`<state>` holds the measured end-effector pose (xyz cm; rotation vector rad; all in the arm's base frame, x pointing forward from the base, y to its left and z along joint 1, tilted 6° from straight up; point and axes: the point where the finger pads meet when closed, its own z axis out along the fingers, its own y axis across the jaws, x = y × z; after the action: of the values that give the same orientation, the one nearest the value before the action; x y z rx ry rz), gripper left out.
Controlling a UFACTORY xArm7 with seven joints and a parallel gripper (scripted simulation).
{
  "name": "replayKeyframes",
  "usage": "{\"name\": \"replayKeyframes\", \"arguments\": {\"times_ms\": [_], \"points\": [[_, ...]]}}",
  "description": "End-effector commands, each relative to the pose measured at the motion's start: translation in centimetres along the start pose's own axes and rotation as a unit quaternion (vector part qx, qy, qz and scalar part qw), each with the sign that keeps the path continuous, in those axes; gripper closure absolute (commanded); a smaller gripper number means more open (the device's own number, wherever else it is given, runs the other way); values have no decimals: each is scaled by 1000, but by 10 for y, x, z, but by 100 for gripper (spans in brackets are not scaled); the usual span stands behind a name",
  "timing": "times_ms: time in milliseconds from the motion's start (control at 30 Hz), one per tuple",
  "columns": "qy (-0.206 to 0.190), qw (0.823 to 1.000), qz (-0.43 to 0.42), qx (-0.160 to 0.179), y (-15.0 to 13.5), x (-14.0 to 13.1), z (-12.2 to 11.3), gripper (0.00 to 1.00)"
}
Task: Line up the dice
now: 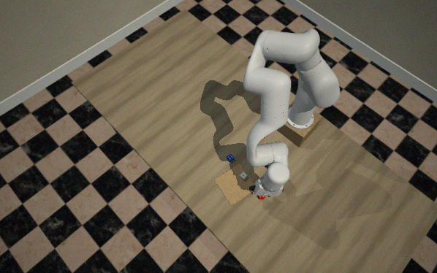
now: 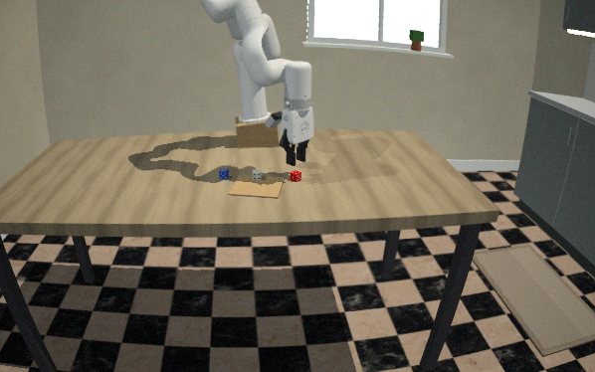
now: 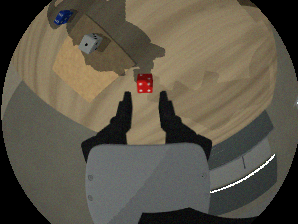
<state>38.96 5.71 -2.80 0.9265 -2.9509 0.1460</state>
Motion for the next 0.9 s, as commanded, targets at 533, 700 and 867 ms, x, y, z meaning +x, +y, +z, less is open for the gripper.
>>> {"name": "replayKeyframes", "arguments": {"times_ms": [533, 700, 867], "points": [[-2, 1000, 0, 1, -1, -1, 21, 58], [-2, 1000, 0, 1, -1, -1, 23, 58], [-2, 1000, 0, 1, -1, -1, 23, 58]]}}
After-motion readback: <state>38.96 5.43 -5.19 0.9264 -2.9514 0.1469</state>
